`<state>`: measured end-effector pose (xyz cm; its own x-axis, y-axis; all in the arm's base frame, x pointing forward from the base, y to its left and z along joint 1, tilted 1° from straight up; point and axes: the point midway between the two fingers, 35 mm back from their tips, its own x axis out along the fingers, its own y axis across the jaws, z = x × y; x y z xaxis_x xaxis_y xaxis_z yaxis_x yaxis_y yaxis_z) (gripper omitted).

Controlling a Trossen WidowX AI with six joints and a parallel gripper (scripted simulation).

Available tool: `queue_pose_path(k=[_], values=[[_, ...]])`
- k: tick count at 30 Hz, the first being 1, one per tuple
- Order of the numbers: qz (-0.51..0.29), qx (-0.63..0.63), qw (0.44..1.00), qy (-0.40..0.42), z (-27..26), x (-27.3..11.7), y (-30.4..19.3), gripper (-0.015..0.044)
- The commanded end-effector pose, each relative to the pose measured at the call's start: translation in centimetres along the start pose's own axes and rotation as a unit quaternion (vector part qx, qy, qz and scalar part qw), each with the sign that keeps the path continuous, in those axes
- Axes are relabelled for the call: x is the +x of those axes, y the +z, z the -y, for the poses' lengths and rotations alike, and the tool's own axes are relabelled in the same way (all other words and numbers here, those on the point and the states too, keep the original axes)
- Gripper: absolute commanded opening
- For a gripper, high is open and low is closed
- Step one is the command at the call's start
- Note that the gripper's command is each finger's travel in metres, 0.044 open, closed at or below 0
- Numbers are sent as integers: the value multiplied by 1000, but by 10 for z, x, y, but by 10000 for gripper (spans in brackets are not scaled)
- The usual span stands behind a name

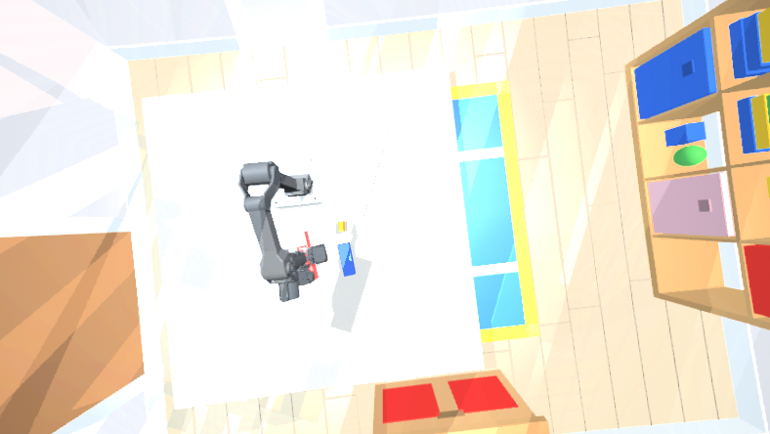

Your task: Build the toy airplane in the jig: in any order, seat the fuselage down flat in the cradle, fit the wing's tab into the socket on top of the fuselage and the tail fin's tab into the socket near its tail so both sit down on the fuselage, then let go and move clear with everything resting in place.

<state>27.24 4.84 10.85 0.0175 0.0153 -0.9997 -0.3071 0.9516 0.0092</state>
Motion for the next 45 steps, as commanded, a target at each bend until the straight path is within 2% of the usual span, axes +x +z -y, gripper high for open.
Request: queue_pose_path(k=[1, 43, 45], values=[[-1, 8, 1000, 1, 11, 7, 2, 0], [-4, 106, 994, -5, 127, 61, -16, 0], [-4, 106, 994, -5, 127, 61, -16, 53]])
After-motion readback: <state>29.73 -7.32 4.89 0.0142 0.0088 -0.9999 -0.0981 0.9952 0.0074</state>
